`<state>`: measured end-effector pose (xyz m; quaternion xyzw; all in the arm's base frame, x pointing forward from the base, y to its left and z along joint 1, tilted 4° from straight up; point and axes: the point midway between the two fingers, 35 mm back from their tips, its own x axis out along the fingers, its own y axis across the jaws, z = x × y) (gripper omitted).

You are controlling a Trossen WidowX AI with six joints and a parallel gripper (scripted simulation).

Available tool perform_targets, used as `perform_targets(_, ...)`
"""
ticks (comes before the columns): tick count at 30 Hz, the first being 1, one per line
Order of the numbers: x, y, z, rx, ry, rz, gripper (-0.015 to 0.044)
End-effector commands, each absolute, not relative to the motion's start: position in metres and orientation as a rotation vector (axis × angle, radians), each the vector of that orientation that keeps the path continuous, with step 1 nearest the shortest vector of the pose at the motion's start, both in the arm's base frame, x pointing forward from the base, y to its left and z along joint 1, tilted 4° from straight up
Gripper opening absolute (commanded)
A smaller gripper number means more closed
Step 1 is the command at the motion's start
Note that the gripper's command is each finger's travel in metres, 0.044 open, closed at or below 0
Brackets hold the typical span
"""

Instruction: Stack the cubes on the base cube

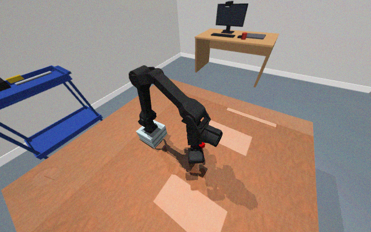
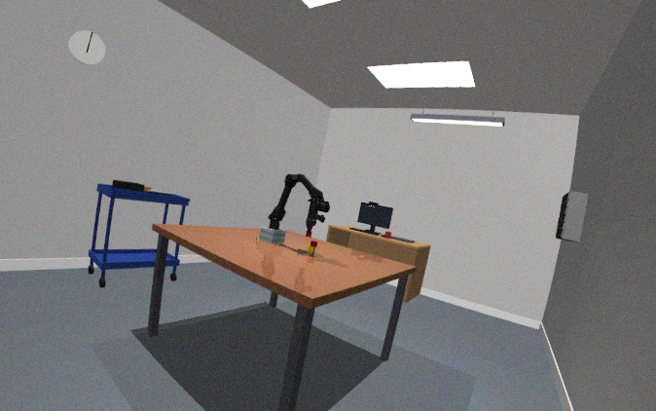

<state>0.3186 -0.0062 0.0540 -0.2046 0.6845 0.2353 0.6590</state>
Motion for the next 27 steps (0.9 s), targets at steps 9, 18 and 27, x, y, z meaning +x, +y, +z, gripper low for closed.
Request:
perform_targets(9,0.309,0.027,0.055,-0.222,1.595,0.284,0.0105)
perform_targets(18,0.301,0.05,0.055,-0.037,1.614,0.093,0.0105)
perform_targets(27,0.291,0.072,0.055,0.149,1.617,-0.098,0.0105)
